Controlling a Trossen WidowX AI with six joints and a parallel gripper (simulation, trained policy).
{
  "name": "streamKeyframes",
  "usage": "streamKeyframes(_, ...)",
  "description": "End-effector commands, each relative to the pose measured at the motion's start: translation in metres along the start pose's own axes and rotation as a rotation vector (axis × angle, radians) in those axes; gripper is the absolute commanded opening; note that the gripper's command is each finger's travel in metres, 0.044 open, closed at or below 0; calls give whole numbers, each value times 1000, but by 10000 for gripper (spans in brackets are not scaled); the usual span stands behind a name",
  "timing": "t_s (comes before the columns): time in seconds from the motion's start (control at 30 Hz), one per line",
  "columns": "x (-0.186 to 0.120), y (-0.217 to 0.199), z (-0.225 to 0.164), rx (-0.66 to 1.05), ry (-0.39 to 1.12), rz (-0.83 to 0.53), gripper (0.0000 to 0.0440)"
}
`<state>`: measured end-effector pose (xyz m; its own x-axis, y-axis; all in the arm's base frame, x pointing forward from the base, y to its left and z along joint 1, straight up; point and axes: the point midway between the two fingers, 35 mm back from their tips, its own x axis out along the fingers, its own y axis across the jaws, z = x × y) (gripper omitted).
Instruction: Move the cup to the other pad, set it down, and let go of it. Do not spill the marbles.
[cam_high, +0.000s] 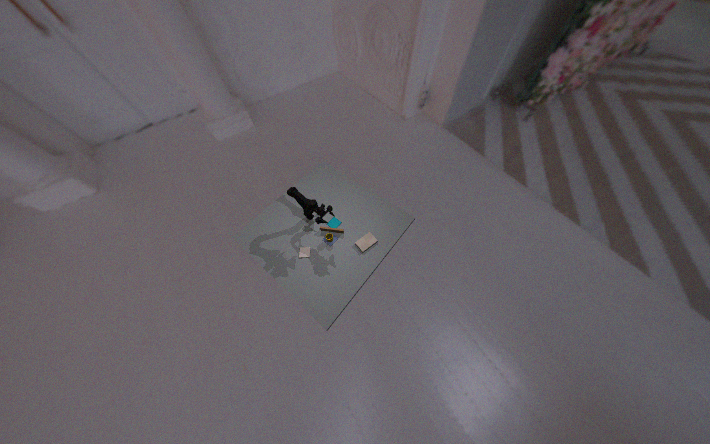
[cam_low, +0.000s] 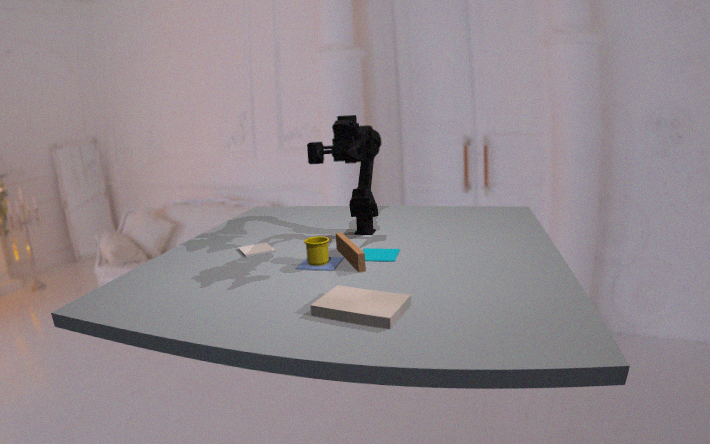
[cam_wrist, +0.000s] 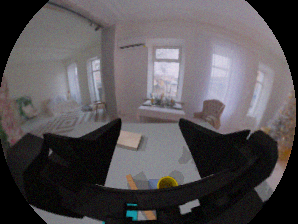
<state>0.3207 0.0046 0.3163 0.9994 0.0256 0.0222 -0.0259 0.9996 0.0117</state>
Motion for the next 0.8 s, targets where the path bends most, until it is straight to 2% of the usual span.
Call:
streamKeyframes(0.0,0,0,0,2,4,-2,374)
streamKeyframes(0.37,5,7,-10,45,110,-7,92)
streamKeyframes(0.57,10,16,-16,84,192,8,80)
streamKeyframes(0.77,16,25,-23,122,277,20,87)
